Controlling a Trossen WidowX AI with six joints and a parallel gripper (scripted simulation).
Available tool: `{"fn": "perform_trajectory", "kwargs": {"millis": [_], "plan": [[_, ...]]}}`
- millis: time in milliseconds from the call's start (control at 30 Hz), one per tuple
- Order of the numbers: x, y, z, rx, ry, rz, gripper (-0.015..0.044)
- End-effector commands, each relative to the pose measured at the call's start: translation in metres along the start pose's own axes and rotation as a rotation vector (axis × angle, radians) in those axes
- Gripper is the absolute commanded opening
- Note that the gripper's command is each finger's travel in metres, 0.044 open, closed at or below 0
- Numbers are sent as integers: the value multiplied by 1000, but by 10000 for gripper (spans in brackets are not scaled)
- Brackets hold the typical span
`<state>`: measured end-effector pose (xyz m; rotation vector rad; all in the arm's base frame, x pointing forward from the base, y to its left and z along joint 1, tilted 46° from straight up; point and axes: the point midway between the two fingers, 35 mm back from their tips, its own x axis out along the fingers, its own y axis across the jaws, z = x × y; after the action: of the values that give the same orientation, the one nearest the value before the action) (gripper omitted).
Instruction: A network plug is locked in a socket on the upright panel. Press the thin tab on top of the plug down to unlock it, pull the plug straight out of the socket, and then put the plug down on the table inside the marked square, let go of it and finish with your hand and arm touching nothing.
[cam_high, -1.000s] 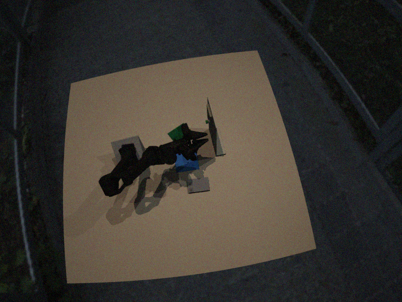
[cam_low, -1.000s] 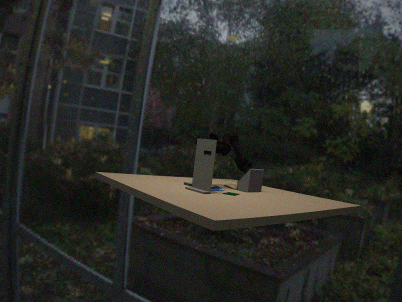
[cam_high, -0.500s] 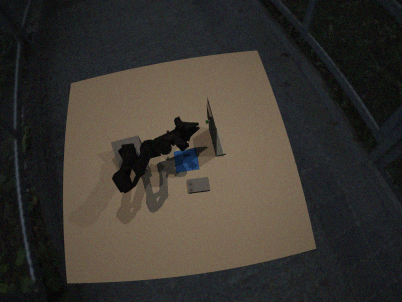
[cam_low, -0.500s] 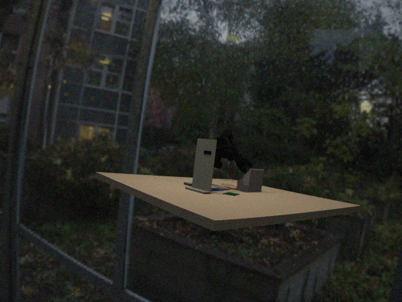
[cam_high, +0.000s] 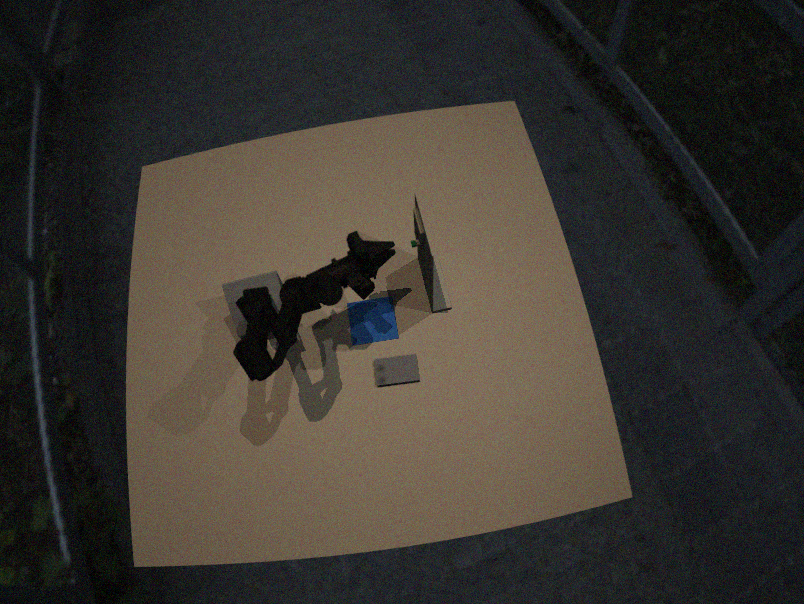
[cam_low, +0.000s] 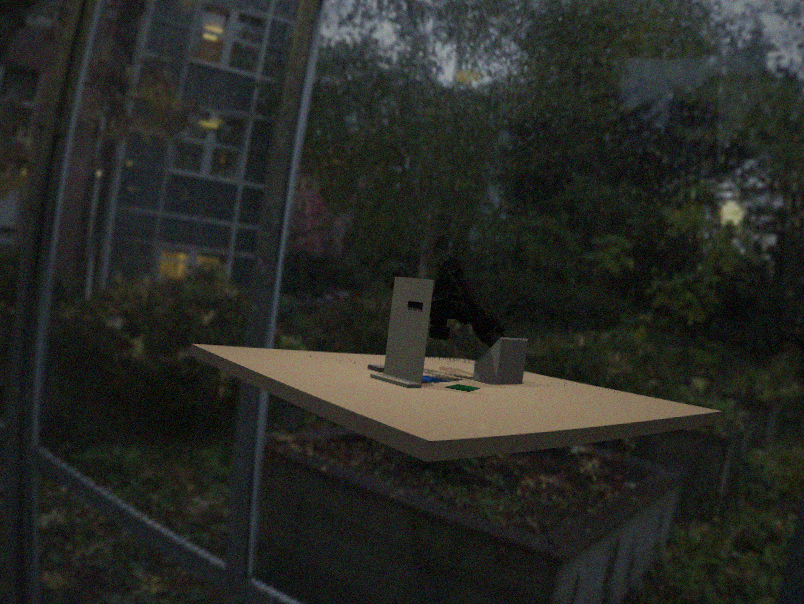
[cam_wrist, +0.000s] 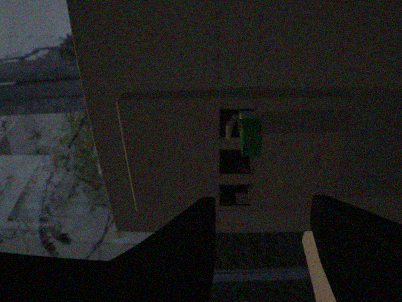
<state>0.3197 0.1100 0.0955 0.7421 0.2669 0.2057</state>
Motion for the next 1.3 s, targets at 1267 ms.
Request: {"fn": "perform_trajectory", "kwargs": {"millis": [1267], "plan": [[50,2,16,5,-6,9,109]]}}
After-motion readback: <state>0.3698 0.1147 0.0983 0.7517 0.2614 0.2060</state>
